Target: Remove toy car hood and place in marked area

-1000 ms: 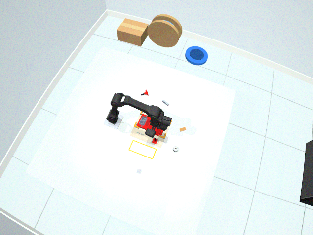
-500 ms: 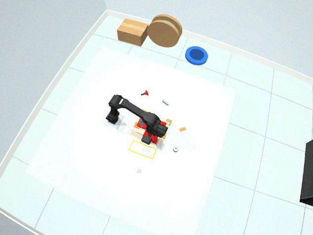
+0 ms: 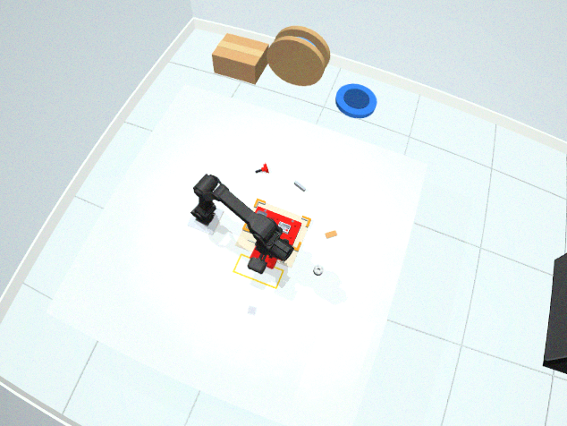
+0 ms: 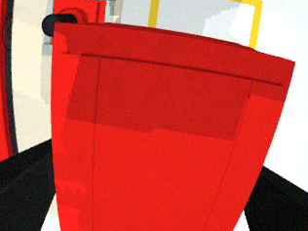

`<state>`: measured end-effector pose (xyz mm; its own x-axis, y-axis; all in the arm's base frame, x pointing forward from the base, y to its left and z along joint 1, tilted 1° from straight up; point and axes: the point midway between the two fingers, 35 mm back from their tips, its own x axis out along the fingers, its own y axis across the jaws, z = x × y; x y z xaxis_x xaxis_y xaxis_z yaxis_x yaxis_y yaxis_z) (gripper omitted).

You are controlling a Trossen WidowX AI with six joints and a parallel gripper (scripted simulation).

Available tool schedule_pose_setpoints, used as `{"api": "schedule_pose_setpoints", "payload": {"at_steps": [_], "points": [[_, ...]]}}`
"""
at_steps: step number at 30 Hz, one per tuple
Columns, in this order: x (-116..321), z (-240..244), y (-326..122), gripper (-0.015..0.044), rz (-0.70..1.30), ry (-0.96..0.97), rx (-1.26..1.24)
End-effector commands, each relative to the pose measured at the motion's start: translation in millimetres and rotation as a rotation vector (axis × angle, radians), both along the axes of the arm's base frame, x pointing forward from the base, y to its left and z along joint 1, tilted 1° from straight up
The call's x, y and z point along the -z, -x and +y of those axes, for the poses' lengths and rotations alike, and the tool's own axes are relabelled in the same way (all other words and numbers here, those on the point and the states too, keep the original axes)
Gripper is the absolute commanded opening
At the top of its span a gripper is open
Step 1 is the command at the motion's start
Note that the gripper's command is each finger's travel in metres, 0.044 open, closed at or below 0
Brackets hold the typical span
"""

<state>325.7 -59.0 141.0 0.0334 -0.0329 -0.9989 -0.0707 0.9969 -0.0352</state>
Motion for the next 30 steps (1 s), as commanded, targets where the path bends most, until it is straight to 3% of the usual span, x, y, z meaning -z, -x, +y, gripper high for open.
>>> {"api": "schedule_pose_setpoints", "payload": {"at_steps": [1,8,30], "points": [[-1,-15,4,0.0000,0.003,-0.002,-0.010],[-3,-37,11,0.0000,0.005,0.000,-0.021],[9,-38,10,0.0000,0.005,0.000,-0.021]]}}
